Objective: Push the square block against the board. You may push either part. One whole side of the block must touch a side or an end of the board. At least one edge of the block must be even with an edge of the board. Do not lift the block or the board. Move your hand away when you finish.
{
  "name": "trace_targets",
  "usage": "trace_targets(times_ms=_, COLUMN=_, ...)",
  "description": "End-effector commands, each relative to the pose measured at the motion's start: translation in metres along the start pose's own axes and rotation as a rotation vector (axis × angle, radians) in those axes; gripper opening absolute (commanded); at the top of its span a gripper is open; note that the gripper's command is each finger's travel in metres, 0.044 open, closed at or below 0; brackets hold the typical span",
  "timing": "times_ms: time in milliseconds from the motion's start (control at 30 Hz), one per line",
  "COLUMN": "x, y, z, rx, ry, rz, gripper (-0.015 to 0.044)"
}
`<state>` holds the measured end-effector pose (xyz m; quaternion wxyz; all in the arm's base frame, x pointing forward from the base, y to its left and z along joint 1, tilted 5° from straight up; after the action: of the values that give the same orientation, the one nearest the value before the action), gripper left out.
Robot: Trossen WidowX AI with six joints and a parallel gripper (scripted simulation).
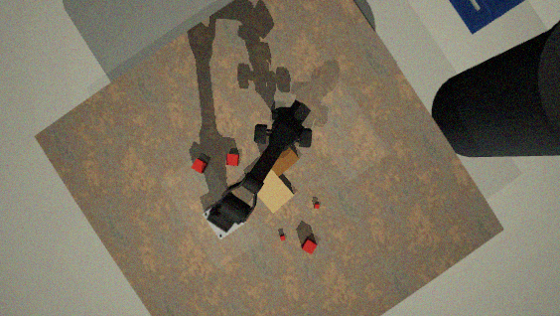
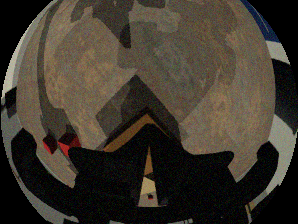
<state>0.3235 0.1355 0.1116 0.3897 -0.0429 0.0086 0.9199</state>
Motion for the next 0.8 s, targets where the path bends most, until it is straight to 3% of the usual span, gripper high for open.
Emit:
trace_targets(times_ms=0, x=0.011, y=0.004, z=0.002, rx=-0.004, ry=0.006, rz=0.15, gripper=0.0)
trace_targets(times_ms=533, x=0.051, y=0.021, z=0.0, rx=-0.001, ry=0.002, rz=0.706, gripper=0.0)
trace_targets(times_ms=767, x=0.051, y=0.021, z=0.0, rx=-0.001, ry=0.002, rz=0.706, gripper=0.0)
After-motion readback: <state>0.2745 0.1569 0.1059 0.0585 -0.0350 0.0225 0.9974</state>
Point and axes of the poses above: the point midway between the two fingers, 35 mm back from their tips, its own z axis back along the fingers, its own x axis across the jaws, y = z × x, the point moved 3 cm from there along z, back along the fingers, and after that the axes turned 10 degrees about -z, right-handed, at the moved point
